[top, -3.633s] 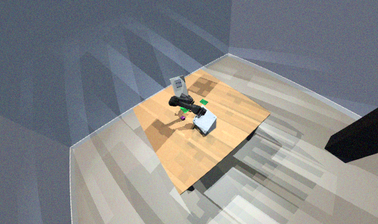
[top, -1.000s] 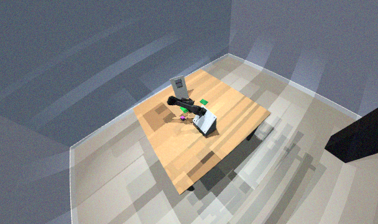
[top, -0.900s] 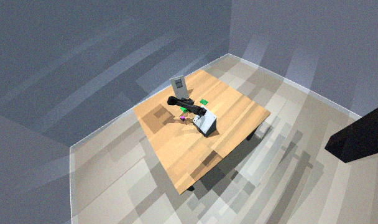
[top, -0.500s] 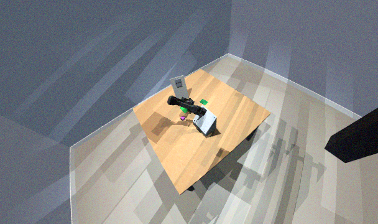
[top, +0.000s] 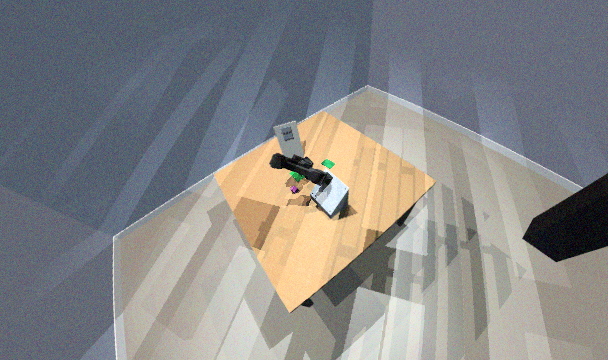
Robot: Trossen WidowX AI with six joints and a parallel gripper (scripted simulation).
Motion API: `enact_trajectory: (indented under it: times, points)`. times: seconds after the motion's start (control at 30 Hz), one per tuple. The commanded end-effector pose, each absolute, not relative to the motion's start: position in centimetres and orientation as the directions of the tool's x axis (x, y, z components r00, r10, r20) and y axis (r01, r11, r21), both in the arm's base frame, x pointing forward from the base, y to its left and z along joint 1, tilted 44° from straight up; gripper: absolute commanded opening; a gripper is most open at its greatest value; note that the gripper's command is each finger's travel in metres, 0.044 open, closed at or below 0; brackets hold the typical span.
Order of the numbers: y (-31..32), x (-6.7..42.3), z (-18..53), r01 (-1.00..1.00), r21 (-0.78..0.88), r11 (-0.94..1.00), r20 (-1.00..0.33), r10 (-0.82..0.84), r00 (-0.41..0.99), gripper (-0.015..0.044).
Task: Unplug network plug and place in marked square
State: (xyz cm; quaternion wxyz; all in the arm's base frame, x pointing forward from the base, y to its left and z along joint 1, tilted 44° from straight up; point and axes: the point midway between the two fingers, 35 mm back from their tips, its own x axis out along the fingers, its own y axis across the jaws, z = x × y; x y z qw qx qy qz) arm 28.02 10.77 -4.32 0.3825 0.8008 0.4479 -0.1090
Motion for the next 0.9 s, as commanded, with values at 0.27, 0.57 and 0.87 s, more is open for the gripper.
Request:
enact_trajectory:
  times: [0.27,0.57,0.87]
  points:
    - [10.1,28.0,-3.8,0.804,0.514,-0.299,-0.521,0.635,0.569,0.0156]
    - [9.6,28.1,-3.4,0.805,0.513,-0.297,-0.524,0.634,0.568,0.0156]
    - [9.0,28.2,-2.9,0.806,0.513,-0.295,-0.526,0.634,0.567,0.0156]
